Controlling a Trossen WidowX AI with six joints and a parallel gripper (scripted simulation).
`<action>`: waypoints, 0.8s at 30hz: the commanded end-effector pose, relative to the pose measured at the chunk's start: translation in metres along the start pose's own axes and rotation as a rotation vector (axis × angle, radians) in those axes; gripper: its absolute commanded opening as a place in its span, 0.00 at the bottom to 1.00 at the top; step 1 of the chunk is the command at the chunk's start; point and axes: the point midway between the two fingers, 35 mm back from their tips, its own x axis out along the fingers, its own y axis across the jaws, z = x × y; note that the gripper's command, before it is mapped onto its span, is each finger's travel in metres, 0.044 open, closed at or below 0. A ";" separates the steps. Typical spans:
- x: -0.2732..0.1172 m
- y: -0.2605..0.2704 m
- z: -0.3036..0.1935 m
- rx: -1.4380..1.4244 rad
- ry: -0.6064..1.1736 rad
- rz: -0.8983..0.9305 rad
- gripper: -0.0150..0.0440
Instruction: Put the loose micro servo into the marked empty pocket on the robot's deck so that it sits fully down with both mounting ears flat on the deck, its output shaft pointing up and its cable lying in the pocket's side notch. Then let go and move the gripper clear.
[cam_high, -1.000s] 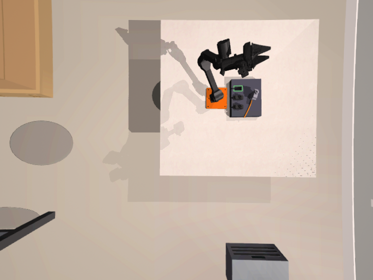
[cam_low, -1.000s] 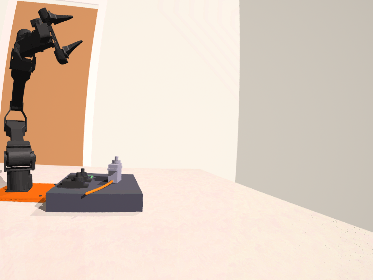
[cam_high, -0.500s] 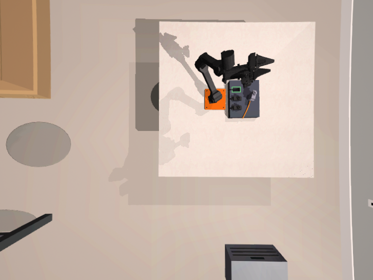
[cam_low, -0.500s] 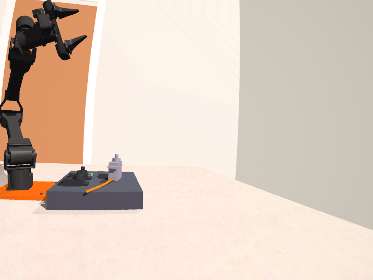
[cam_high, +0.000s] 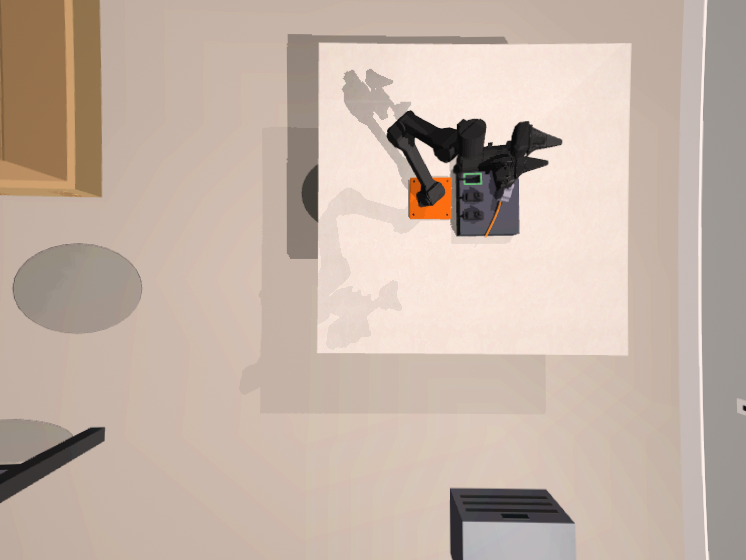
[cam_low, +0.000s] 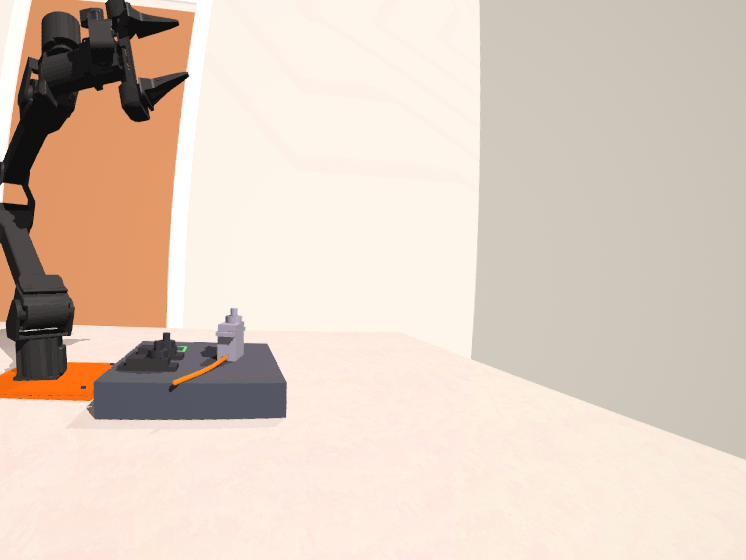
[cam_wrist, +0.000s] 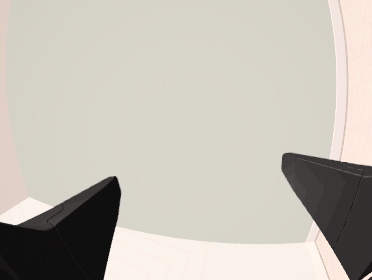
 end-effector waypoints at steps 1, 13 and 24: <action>0.012 -0.011 0.011 -0.058 -0.009 -0.048 1.00; 0.034 -0.045 0.026 -0.209 0.005 -0.178 1.00; 0.052 -0.080 0.033 -0.368 0.057 -0.308 1.00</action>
